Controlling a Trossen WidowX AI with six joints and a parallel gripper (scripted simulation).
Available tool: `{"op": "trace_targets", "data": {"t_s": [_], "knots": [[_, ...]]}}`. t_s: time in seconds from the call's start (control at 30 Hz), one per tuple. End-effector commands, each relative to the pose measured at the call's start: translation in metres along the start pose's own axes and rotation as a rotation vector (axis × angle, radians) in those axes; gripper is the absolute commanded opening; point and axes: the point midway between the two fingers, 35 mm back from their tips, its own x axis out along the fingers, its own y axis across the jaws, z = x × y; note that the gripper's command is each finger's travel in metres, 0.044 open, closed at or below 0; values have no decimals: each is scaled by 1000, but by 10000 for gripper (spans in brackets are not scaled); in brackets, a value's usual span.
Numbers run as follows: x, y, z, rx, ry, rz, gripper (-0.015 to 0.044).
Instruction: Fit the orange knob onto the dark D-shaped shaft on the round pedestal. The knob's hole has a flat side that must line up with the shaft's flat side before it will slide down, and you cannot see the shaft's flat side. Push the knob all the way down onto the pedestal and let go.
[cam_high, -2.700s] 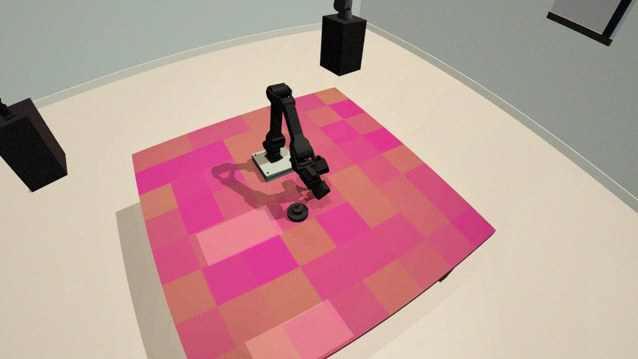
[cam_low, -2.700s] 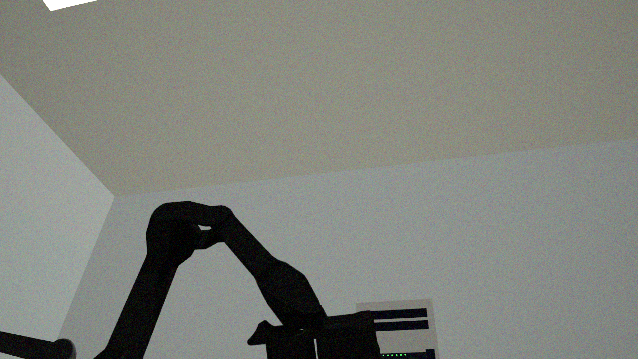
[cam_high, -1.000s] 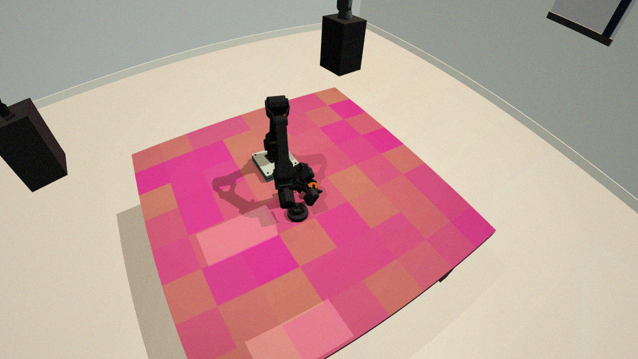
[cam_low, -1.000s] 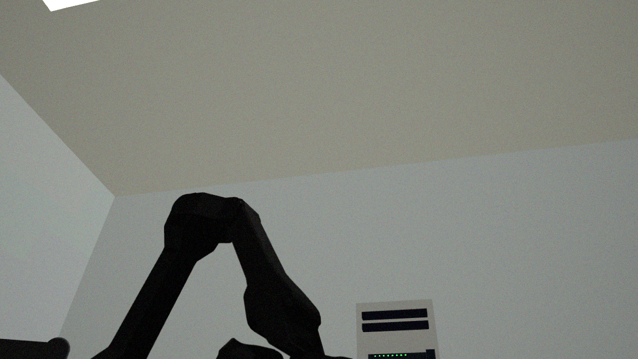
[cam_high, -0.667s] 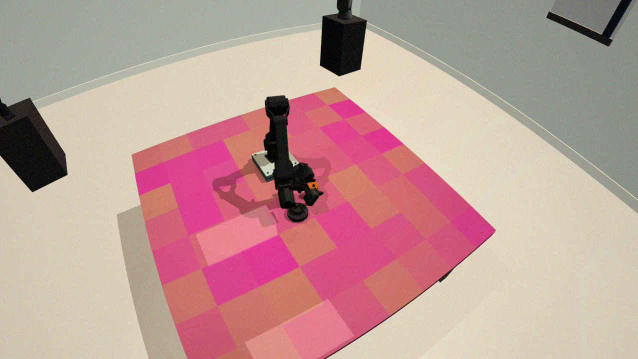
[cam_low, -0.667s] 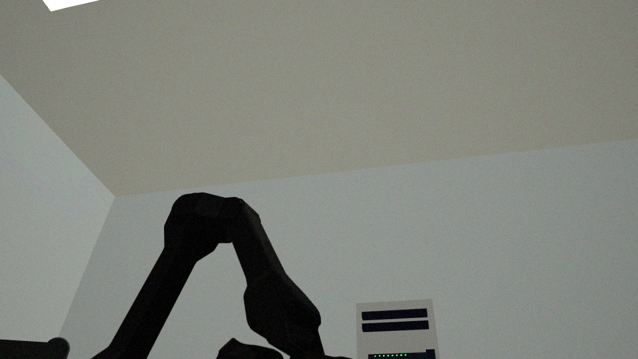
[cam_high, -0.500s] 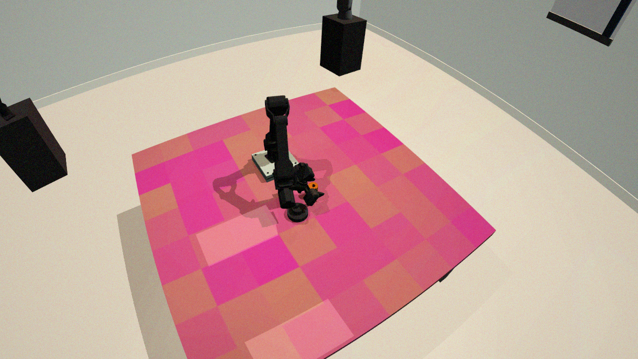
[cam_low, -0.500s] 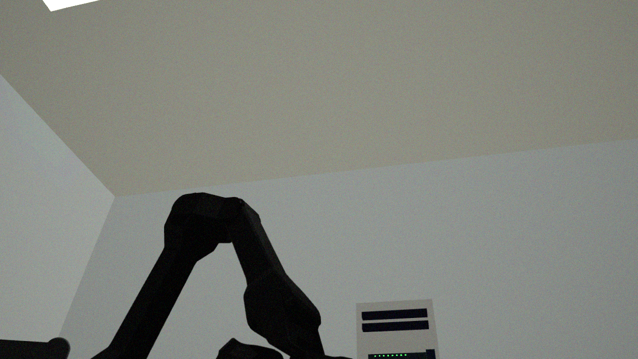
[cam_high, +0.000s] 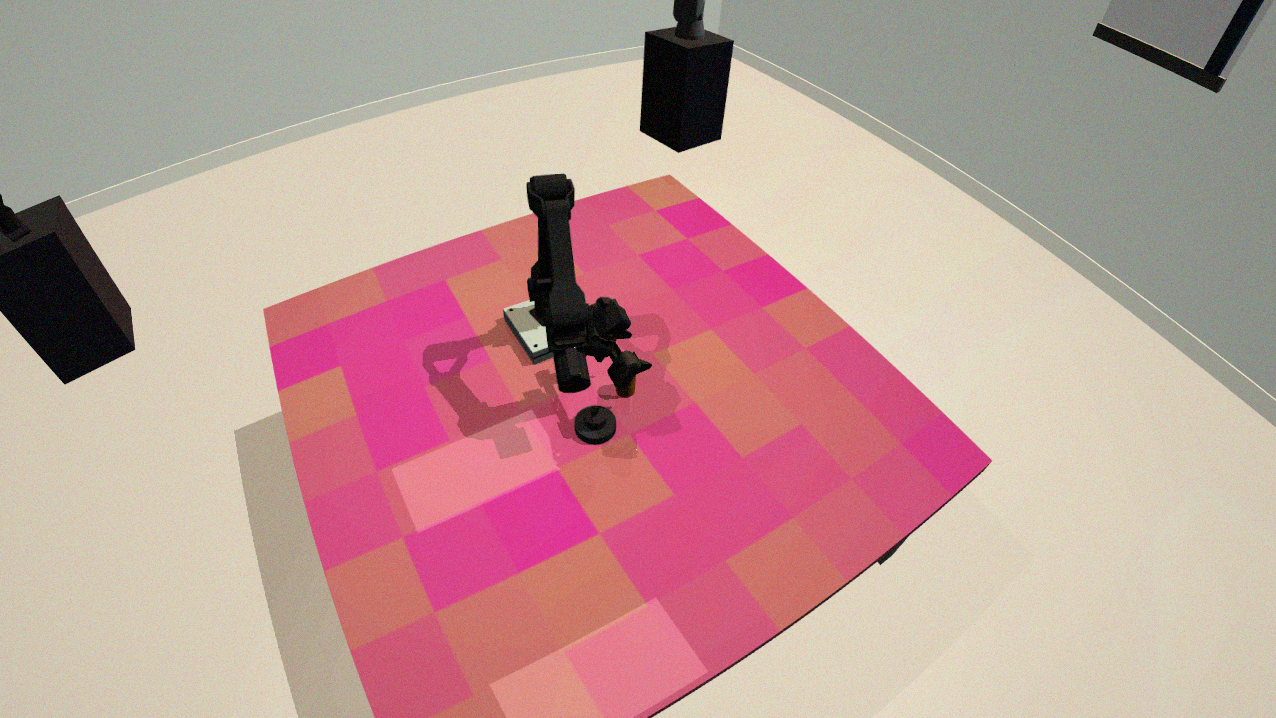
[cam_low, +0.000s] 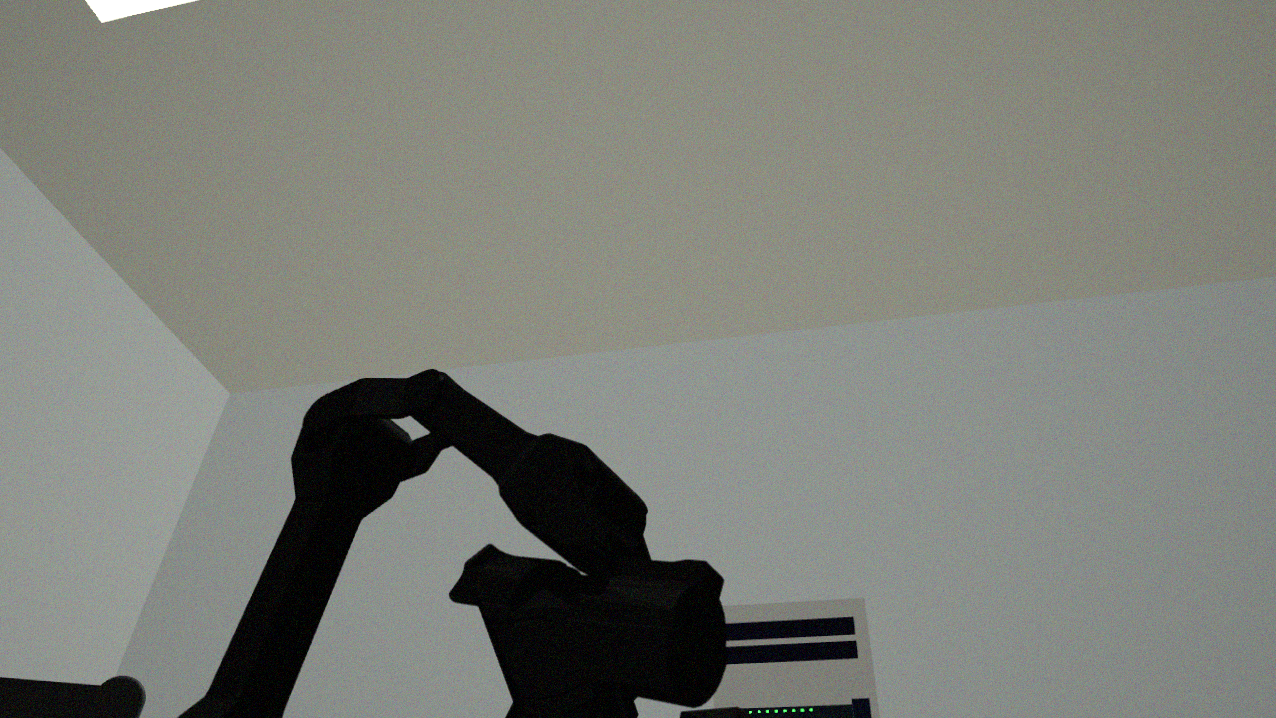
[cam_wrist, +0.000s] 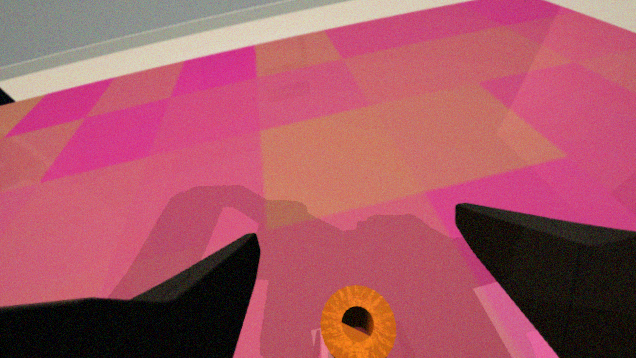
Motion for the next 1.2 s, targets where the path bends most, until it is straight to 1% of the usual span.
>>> {"op": "trace_targets", "data": {"t_s": [0.0, 0.07, 0.17, 0.23, 0.3, 0.37, 0.97, 1.03, 1.17], "knots": [[-3, 4, 6, 6, 15, 16, 440], [2, 8, 5, 14, 143, 76, 440], [5, 13, 4, 20, 454, 138, 440], [1, 11, 8, 18, 658, 126, 440], [-7, 7, 16, 9, 852, 75, 440], [-14, 3, 25, -2, 967, 18, 440], [-15, 3, 26, 11, 981, 2, 440], [-15, 3, 26, 132, 979, -63, 440], [-14, 3, 26, 497, 958, -257, 440]]}}
